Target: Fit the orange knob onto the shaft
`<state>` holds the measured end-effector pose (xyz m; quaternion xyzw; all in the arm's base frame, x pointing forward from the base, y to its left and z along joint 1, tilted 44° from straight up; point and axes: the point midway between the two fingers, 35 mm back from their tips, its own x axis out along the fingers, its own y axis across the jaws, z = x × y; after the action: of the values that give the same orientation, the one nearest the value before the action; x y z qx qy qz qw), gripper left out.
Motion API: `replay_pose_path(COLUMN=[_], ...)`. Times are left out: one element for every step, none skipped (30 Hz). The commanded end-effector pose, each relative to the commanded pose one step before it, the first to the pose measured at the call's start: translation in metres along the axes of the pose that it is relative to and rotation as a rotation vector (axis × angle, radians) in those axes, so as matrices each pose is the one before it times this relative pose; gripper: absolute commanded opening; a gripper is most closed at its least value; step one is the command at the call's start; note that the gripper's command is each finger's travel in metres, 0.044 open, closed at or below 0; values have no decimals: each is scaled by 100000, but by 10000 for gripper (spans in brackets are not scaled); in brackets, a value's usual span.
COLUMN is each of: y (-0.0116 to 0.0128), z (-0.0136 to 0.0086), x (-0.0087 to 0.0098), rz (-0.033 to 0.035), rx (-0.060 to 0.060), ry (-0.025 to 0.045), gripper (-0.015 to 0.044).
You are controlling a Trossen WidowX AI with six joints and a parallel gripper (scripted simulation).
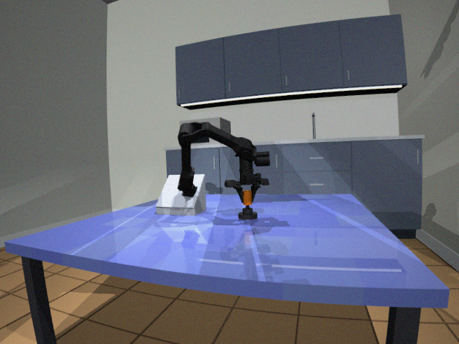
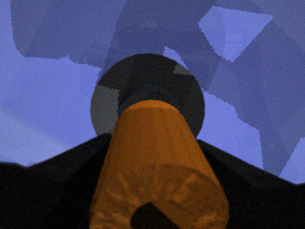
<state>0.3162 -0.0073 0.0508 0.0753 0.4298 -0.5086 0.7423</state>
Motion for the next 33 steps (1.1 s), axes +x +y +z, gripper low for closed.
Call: replay_pose_path(y=[110,0,0,0,0,0,0,0,0,0,0,0,0,0,0,0,0,0,0,0,0,0,0,-2,-5,-9,-10,-22,-33,0,0,-5,-13], z=[-84,0,0,0,0,0,0,0,0,0,0,0,0,0,0,0,0,0,0,0,0,0,0,-41,-47,-51,-37,-64,-83,2,9,24,33], x=[-8,0,0,0,0,0,0,0,0,0,0,0,0,0,0,0,0,0,0,0,0,0,0,-129,-127,-128,-61,-59,-50,-7,-9,5,39], rz=[432,0,0,0,0,0,0,0,0,0,0,0,0,0,0,0,0,0,0,0,0,0,0,2,2,1,0,0,-1,0,0,-1,-1], rx=[-393,0,0,0,0,0,0,0,0,0,0,0,0,0,0,0,0,0,0,0,0,0,0,-2,-2,-2,-2,-3,-3,1401,1559,1607,669], ry=[164,0,0,0,0,0,0,0,0,0,0,0,0,0,0,0,0,0,0,0,0,0,0,7,8,8,4,5,6,0,0,-1,-3], gripper=[0,0,0,0,0,0,0,0,0,0,0,0,0,0,0,0,0,0,0,0,0,0,0,0,0,0,0,0,0,0,0,0,0])
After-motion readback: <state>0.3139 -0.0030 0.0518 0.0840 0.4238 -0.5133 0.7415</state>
